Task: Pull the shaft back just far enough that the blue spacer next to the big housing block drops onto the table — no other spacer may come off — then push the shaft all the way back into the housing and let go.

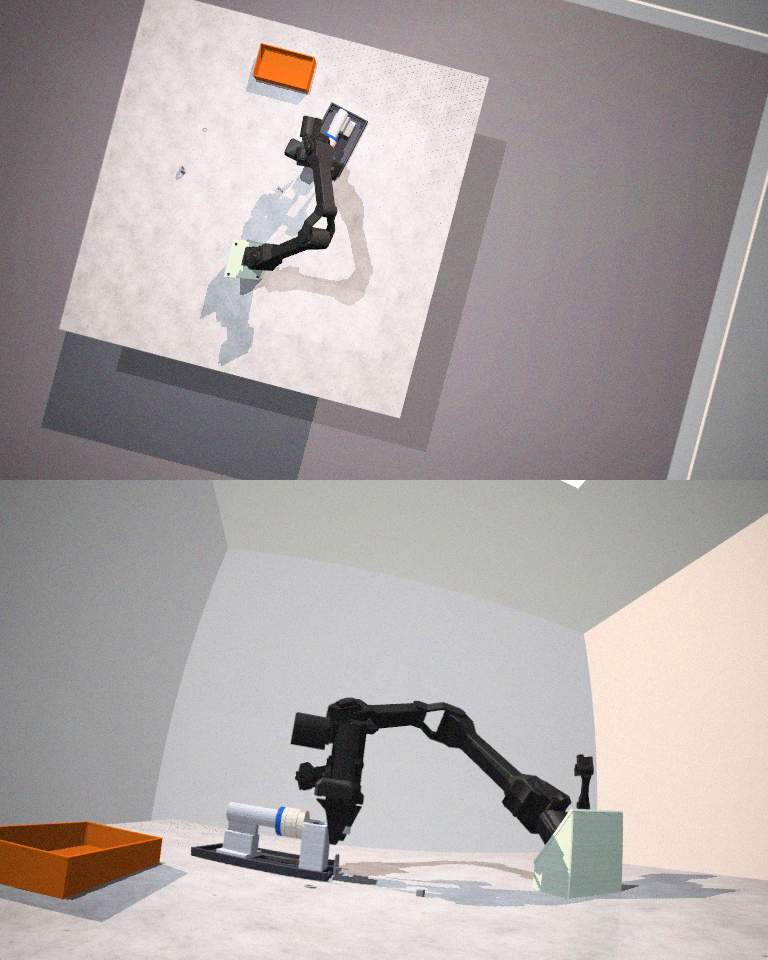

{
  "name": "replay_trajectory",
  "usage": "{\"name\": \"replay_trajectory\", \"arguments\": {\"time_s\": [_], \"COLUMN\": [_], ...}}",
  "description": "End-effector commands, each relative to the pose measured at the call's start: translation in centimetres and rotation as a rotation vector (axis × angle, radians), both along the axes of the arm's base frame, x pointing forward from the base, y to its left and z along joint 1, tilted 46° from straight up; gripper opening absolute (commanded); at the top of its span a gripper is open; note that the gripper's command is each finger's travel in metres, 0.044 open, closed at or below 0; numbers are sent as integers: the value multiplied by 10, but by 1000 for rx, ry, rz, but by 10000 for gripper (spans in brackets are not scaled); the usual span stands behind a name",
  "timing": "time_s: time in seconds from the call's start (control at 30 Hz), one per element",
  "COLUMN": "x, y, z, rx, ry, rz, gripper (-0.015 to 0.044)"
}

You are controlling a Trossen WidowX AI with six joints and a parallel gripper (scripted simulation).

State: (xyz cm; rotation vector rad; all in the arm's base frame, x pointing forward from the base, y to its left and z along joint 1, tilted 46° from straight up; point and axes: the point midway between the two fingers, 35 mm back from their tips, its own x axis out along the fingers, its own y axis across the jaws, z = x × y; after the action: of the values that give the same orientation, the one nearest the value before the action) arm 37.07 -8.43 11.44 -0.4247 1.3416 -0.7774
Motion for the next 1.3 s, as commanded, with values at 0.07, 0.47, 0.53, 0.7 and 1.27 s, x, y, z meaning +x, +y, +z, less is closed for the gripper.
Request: {"name": "replay_trajectory", "arguments": {"time_s": [0.07, 0.47, 0.53, 0.7, 1.27], "x": [-2, -2, -2, -2, -2], "y": [-7, -8, -8, -8, -8], "z": [-7, -8, -8, -8, -8], "rx": [-4, -4, -4, -4, -4], "ry": [11, 11, 11, 11, 11], "rz": [1, 1, 1, 1, 1], "gripper": [440, 440, 440, 440, 440]}}
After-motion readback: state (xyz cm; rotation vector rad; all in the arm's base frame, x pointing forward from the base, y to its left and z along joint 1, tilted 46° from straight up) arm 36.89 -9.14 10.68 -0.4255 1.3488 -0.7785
